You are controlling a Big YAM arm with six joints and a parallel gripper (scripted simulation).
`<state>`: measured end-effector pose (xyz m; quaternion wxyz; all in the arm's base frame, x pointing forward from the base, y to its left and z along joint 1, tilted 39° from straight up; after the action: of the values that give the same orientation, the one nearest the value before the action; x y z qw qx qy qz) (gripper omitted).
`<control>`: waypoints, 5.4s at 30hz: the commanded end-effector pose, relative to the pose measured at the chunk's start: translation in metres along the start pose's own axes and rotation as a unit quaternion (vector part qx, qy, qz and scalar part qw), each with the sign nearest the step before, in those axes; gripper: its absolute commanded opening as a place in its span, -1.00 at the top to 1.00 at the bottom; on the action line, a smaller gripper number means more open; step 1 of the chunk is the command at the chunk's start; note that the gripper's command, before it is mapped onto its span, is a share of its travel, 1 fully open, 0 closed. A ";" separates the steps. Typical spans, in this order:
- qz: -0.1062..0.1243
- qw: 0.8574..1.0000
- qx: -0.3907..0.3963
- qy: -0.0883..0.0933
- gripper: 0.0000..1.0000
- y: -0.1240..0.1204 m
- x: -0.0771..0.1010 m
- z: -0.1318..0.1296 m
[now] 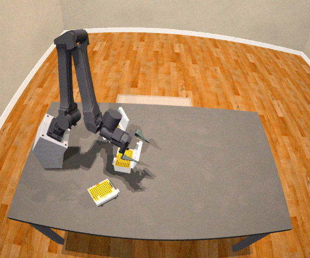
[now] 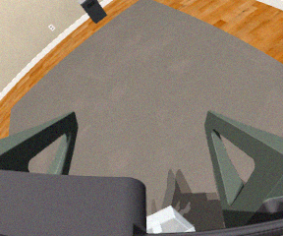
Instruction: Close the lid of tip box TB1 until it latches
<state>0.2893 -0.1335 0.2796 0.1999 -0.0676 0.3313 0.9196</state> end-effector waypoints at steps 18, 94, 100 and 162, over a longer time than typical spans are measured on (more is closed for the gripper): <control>0.022 0.967 -0.142 -0.209 -1.00 -0.019 0.028 -0.010; -0.027 0.851 -0.116 -0.512 -1.00 -0.125 0.135 -0.137; -0.025 0.852 -0.114 -0.510 -1.00 -0.149 0.124 -0.153; -0.020 0.850 -0.108 -0.516 -1.00 -0.192 0.113 -0.188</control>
<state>0.2722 -0.0815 -0.0044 0.3512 0.3842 0.0756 0.8505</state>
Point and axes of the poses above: the point where the finger pads meet when closed, its own x axis back along the fingers, its own z axis across the jaws, y = z × x, the point moved 5 cm from there along x, back along the fingers, and after that the axes turned 9 degrees about -x, right-handed, at the moved point
